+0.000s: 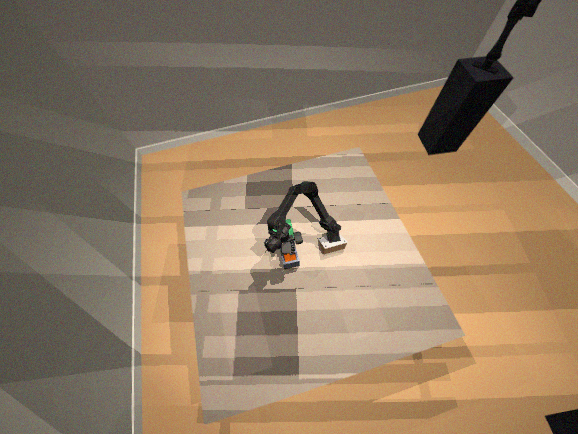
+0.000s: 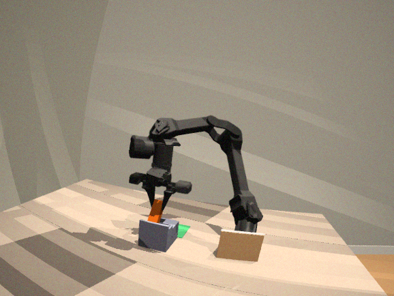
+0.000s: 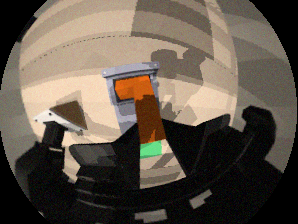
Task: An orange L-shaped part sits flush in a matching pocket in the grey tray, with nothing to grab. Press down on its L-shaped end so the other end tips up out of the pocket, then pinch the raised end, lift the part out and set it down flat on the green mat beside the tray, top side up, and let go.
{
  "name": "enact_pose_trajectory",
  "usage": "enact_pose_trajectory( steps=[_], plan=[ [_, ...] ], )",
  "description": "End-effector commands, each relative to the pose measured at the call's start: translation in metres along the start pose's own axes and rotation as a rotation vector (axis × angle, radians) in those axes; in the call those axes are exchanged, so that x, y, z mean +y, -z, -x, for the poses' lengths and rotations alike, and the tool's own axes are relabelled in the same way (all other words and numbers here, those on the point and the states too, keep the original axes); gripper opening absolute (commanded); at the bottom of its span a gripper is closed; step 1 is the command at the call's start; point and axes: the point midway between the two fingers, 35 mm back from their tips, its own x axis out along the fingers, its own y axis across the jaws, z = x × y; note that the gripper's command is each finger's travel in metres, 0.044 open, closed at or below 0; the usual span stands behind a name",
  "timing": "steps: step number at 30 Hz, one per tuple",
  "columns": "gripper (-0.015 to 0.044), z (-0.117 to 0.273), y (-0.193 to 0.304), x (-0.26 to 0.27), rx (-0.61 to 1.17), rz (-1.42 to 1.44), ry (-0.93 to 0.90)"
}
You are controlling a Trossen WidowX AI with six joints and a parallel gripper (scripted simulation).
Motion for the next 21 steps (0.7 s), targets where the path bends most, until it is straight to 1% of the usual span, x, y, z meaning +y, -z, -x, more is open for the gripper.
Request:
enact_pose_trajectory(
  steps=[1, 21],
  plan=[
    [0.0000, 0.009, -0.002, 0.000, -0.008, -0.003, 0.001],
    [0.0000, 0.039, -0.002, 0.000, -0.009, -0.003, 0.000]
  ],
)
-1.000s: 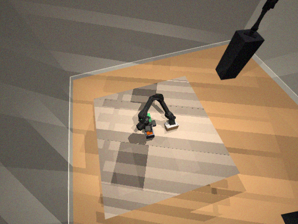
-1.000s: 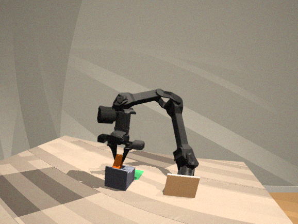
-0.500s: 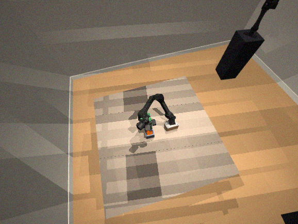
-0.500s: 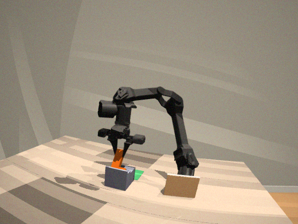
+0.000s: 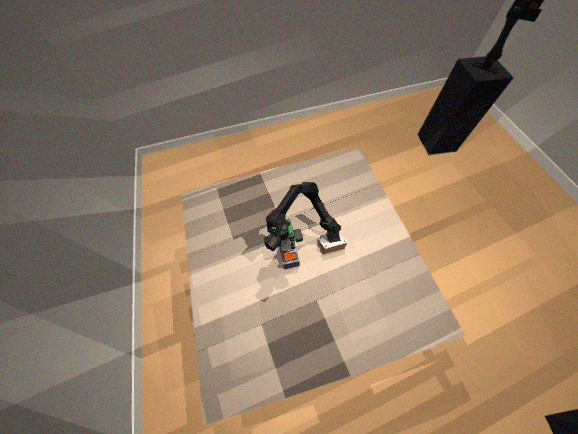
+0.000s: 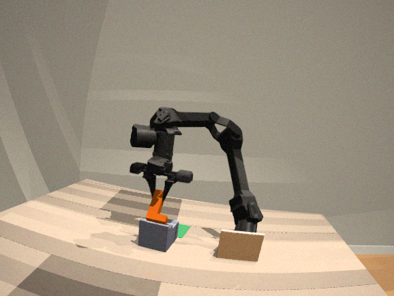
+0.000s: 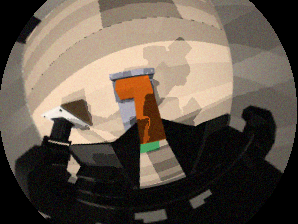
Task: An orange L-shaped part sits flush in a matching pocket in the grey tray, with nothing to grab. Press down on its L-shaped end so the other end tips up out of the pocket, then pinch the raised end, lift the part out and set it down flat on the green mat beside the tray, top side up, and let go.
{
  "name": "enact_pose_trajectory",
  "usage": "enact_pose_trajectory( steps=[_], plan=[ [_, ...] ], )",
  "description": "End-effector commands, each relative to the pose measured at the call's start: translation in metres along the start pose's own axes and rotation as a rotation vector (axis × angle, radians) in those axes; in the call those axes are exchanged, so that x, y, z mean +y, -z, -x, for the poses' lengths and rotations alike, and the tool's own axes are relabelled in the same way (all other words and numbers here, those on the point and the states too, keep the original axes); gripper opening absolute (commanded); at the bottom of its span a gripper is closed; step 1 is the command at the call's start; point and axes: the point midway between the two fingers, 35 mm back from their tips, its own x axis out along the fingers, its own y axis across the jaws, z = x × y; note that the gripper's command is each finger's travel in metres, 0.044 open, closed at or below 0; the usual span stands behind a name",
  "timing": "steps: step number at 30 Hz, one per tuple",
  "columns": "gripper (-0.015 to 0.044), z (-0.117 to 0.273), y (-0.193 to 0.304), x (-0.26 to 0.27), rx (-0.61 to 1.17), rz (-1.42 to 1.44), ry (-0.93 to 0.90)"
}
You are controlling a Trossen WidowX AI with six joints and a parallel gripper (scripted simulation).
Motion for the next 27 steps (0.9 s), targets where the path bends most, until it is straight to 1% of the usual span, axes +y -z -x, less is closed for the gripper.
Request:
enact_pose_trajectory(
  steps=[1, 13, 27],
  plan=[
    [0.0000, 0.008, -0.001, 0.000, -0.006, -0.004, 0.000],
    [0.0000, 0.013, 0.004, 0.001, -0.006, -0.003, 0.000],
    [0.0000, 0.010, 0.069, 0.006, -0.003, -0.003, -0.001]
  ],
)
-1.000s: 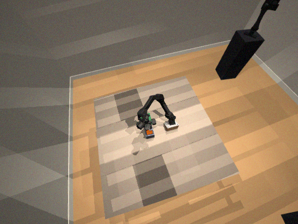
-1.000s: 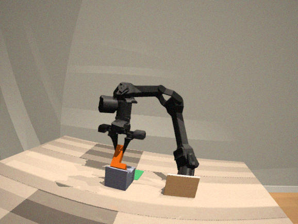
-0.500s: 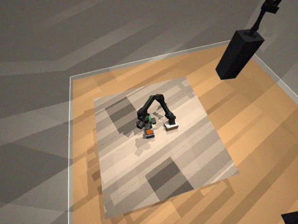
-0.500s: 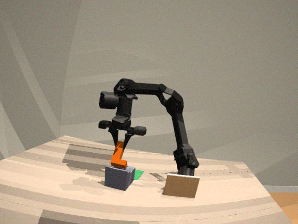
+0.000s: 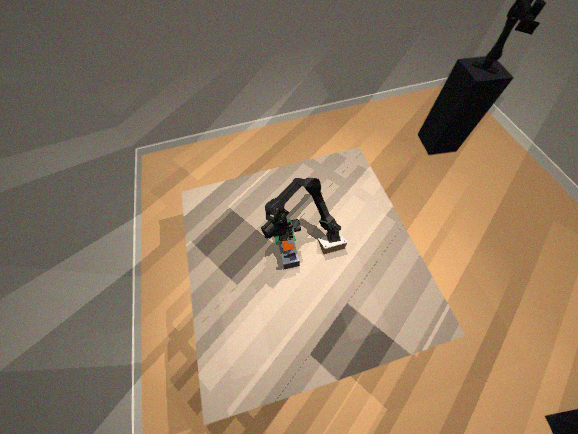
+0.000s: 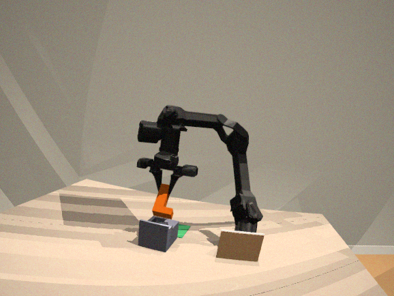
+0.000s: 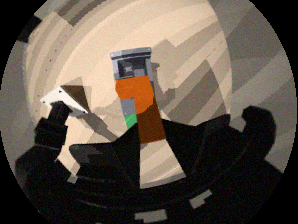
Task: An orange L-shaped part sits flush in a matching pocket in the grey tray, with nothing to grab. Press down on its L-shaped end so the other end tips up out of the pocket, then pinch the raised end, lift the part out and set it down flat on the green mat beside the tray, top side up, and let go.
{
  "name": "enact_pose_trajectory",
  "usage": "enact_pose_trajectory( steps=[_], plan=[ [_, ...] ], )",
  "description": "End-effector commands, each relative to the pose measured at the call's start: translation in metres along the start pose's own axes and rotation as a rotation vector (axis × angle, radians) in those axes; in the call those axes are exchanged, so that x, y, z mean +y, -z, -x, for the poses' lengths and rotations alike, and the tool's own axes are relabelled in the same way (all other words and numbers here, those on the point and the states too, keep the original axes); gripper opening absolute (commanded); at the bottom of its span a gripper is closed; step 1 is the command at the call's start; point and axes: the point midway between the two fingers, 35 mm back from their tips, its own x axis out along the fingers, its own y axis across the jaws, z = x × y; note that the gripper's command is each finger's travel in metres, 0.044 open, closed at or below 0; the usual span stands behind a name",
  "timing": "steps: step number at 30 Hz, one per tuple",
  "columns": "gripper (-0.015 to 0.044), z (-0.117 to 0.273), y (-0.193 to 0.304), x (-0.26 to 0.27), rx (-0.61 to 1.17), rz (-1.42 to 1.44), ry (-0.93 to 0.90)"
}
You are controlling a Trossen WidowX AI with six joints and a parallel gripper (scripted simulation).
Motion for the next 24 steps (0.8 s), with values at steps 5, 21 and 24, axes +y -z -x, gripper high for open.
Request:
enact_pose_trajectory(
  steps=[5, 21, 24],
  plan=[
    [0.0000, 0.000, 0.041, 0.004, 0.005, 0.008, 0.008],
    [0.0000, 0.001, 0.113, 0.012, -0.006, 0.008, 0.046],
    [0.0000, 0.001, 0.113, 0.012, -0.006, 0.008, 0.046]
  ],
)
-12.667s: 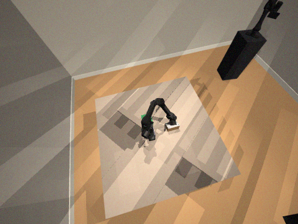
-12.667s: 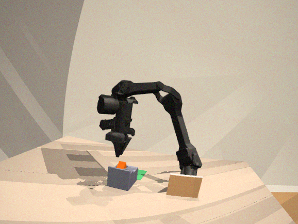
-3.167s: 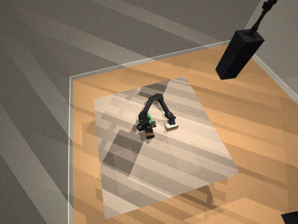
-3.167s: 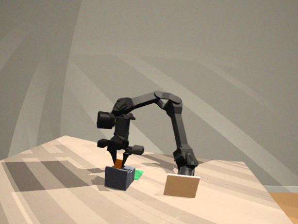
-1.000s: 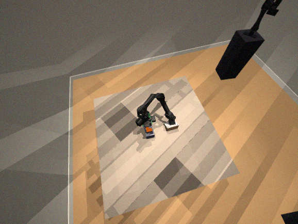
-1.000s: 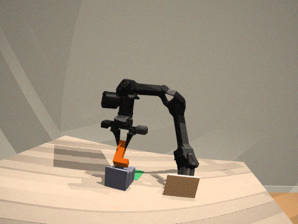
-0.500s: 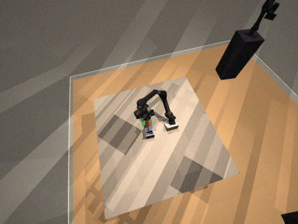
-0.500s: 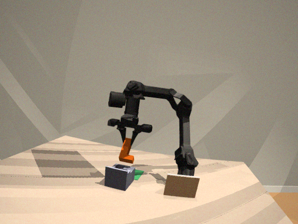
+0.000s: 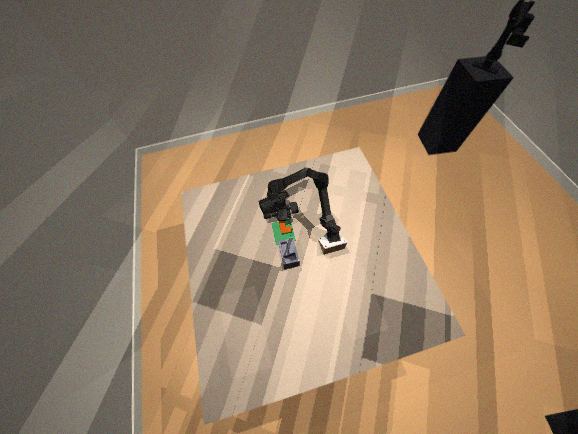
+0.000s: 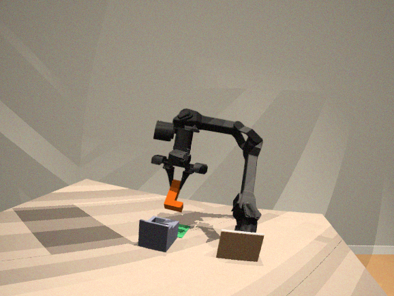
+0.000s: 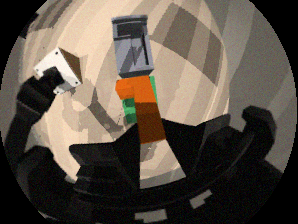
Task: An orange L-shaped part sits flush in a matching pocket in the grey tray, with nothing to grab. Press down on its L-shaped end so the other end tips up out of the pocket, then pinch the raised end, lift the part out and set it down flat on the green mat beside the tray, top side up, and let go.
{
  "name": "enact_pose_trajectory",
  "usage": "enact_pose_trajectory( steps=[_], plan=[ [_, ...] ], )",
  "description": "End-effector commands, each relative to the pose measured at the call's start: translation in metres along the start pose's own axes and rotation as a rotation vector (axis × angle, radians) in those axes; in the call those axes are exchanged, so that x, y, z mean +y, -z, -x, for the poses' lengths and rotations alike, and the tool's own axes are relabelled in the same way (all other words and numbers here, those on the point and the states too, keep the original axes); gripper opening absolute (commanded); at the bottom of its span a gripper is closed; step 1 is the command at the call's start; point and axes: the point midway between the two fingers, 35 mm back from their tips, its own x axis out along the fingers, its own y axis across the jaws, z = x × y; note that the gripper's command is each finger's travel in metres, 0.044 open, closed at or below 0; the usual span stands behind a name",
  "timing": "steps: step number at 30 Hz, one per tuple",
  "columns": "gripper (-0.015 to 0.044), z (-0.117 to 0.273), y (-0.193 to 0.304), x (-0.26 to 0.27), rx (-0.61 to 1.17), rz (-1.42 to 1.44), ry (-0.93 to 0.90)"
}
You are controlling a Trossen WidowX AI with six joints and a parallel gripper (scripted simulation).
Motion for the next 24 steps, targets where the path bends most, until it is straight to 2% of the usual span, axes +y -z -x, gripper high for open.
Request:
enact_pose_trajectory(
  steps=[1, 24],
  plan=[
    [0.0000, 0.001, 0.006, 0.001, 0.002, 0.012, 0.006],
    [0.0000, -0.030, 0.007, 0.000, 0.017, 0.010, -0.032]
  ],
)
